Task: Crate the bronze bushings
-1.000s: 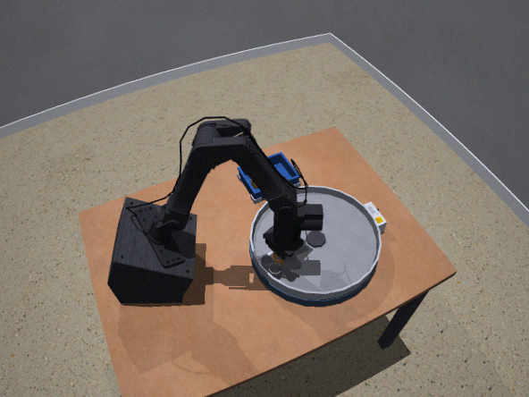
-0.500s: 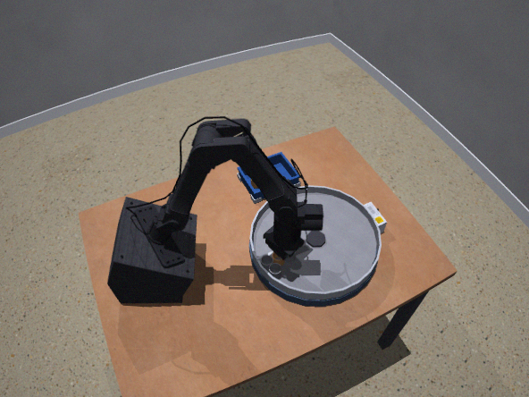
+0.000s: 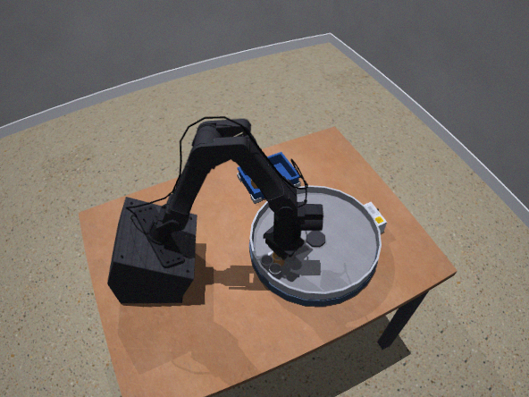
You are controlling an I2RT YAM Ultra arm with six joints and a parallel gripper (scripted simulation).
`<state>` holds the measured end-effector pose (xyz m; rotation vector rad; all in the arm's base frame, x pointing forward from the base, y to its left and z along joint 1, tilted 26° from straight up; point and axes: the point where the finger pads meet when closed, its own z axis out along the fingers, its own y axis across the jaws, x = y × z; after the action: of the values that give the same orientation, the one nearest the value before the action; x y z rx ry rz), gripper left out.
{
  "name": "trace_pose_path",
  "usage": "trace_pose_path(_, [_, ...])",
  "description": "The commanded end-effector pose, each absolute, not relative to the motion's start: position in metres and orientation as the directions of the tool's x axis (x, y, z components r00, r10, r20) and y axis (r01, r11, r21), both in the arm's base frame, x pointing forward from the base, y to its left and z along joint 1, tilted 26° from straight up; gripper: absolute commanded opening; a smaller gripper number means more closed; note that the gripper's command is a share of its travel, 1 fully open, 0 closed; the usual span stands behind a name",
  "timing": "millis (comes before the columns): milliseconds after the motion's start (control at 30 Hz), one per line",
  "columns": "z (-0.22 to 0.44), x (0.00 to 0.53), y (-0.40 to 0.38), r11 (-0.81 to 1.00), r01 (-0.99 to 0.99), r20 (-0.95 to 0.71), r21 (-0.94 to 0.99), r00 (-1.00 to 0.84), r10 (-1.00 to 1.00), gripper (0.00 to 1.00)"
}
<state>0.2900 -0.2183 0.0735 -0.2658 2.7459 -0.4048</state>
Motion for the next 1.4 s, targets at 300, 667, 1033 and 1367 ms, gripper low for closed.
trace_pose_path(300, [0.078,0.292,-0.217,0.941,-0.123,-0.336,-0.316,-0.913,-0.232,0.15])
trace_pose_path(667, [0.076,0.290,-0.215,0.941,-0.123,-0.335,-0.315,-0.913,-0.231,0.15])
trace_pose_path(1033, [0.084,0.294,-0.219,0.937,-0.118,-0.345,-0.328,-0.908,-0.235,0.15])
trace_pose_path(1367, [0.084,0.294,-0.219,0.937,-0.118,-0.345,-0.328,-0.908,-0.235,0.15])
